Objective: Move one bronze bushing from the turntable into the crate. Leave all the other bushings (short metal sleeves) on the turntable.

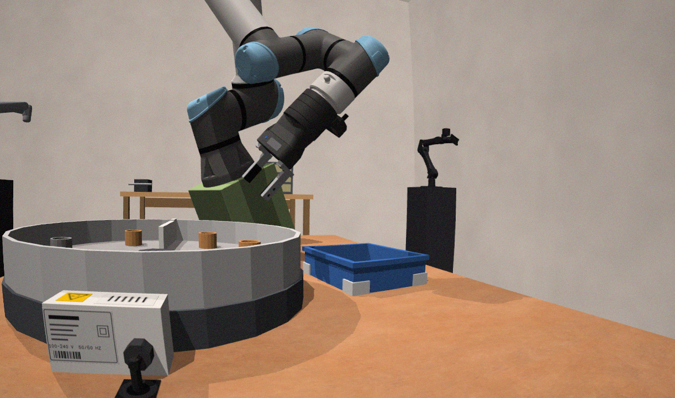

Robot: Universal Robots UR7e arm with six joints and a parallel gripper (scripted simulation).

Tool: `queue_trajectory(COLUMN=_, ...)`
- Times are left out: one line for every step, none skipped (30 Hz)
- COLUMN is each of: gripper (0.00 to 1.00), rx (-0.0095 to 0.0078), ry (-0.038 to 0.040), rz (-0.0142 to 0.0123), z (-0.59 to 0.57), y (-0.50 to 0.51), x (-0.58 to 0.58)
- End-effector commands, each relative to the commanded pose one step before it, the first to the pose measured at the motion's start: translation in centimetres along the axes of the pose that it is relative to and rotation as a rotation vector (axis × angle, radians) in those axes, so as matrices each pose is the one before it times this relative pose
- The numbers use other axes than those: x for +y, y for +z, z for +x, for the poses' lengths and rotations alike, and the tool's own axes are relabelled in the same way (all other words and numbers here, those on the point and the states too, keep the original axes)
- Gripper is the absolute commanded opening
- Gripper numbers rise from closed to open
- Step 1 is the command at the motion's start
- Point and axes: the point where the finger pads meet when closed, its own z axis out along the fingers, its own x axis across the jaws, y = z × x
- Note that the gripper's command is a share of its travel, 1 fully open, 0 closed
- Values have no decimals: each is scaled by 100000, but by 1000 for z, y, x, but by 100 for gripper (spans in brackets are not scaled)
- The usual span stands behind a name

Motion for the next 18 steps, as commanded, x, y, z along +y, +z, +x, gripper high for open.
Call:
queue_trajectory(gripper=100, rx=81, ry=68, rz=-28, z=9, y=-28, x=25)
queue_trajectory(gripper=100, rx=0, ry=0, rz=0, z=0, y=0, x=0)
queue_trajectory(gripper=100, rx=0, ry=0, rz=0, z=0, y=0, x=0)
queue_trajectory(gripper=100, rx=0, ry=0, rz=0, z=0, y=0, x=0)
queue_trajectory(gripper=100, rx=0, ry=0, rz=0, z=0, y=0, x=0)
queue_trajectory(gripper=100, rx=0, ry=0, rz=0, z=0, y=0, x=0)
queue_trajectory(gripper=100, rx=0, ry=0, rz=0, z=0, y=0, x=0)
queue_trajectory(gripper=100, rx=0, ry=0, rz=0, z=0, y=0, x=0)
queue_trajectory(gripper=100, rx=0, ry=0, rz=0, z=0, y=0, x=0)
queue_trajectory(gripper=100, rx=0, ry=0, rz=0, z=0, y=0, x=0)
queue_trajectory(gripper=100, rx=0, ry=0, rz=0, z=0, y=0, x=0)
queue_trajectory(gripper=100, rx=0, ry=0, rz=0, z=0, y=0, x=0)
queue_trajectory(gripper=100, rx=0, ry=0, rz=0, z=0, y=0, x=0)
queue_trajectory(gripper=100, rx=0, ry=0, rz=0, z=0, y=0, x=0)
queue_trajectory(gripper=100, rx=0, ry=0, rz=0, z=0, y=0, x=0)
queue_trajectory(gripper=100, rx=0, ry=0, rz=0, z=0, y=0, x=0)
queue_trajectory(gripper=100, rx=0, ry=0, rz=0, z=0, y=0, x=0)
queue_trajectory(gripper=100, rx=0, ry=0, rz=0, z=-277, y=-749, x=592)
